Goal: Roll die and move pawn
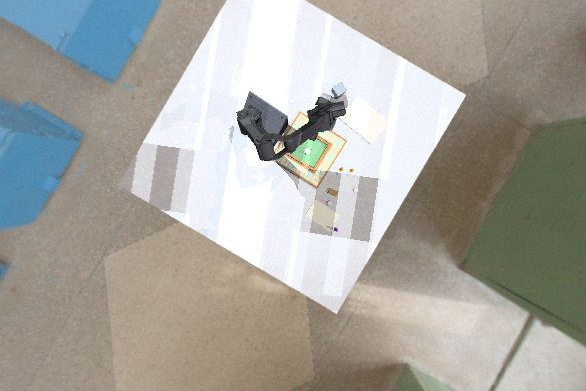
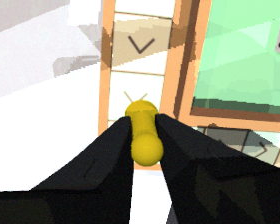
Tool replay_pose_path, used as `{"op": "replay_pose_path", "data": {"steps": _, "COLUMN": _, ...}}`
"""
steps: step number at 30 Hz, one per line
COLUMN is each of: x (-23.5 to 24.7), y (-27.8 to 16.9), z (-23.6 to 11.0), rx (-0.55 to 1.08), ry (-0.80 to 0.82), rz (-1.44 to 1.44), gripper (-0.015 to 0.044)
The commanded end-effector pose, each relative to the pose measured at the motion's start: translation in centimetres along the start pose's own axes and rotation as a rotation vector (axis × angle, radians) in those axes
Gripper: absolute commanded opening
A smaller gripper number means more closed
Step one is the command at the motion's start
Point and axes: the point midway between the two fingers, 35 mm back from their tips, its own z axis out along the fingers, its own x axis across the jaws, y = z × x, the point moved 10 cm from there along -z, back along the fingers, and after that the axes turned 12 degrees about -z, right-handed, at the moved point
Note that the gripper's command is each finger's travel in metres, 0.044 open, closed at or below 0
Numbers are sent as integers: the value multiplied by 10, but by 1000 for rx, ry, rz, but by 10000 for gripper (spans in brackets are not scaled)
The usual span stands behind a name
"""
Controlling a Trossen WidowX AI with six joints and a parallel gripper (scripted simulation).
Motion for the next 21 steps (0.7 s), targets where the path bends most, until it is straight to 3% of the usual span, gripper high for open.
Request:
{"op": "replay_pose_path", "data": {"steps": 1, "x": 2, "y": -5, "z": 8, "rx": 8, "ry": -8, "rz": -121, "gripper": 0}}
{"op": "replay_pose_path", "data": {"steps": 21, "x": 8, "y": -23, "z": 37, "rx": 12, "ry": -5, "rz": -739, "gripper": 0}}
